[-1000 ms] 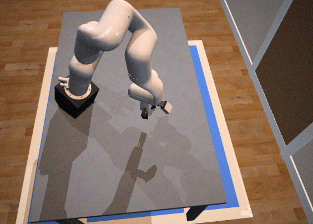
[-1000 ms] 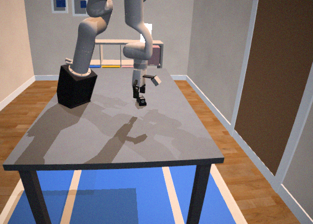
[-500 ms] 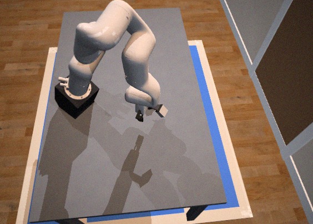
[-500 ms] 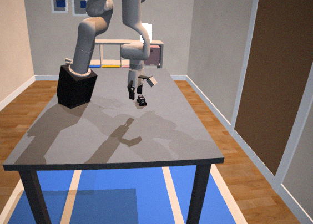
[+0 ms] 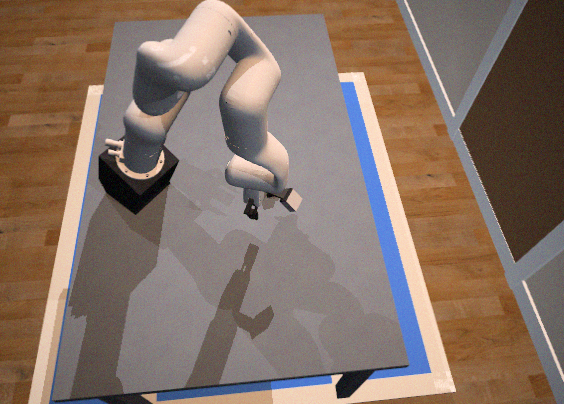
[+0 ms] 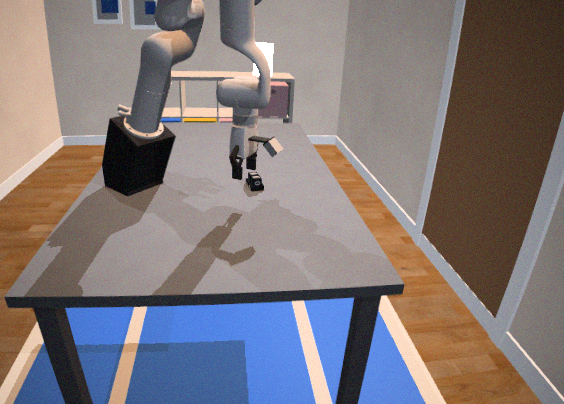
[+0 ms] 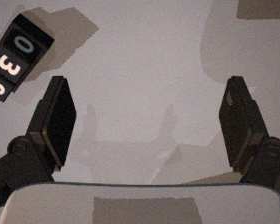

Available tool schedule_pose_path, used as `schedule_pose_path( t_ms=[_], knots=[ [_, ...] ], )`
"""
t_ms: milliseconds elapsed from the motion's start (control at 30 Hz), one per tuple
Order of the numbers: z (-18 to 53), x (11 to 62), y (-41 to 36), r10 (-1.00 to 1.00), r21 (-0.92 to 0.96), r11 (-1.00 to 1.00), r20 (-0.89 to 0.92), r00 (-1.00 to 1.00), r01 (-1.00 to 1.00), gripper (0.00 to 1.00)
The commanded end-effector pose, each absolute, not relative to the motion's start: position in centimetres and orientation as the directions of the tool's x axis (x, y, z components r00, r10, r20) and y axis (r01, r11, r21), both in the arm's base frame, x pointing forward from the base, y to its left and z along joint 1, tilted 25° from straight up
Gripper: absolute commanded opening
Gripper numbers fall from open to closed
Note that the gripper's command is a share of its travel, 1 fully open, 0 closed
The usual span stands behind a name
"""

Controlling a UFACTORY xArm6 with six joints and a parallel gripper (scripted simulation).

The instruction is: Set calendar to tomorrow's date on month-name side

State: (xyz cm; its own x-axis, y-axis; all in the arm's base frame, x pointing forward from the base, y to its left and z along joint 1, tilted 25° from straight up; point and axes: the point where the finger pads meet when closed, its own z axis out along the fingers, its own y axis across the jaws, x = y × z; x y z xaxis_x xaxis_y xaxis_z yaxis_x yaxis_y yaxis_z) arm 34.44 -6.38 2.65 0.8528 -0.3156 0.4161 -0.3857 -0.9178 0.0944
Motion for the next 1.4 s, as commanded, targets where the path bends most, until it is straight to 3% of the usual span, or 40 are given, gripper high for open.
schedule_pose_path(
  t_ms=[0,1367],
  knots=[
    [2.71,34.50,-6.37,-0.315,0.094,-0.918,0.418,0.852,-0.385,1.00],
    [2.71,34.50,-6.37,-0.315,0.094,-0.918,0.418,0.852,-0.385,1.00]
  ],
)
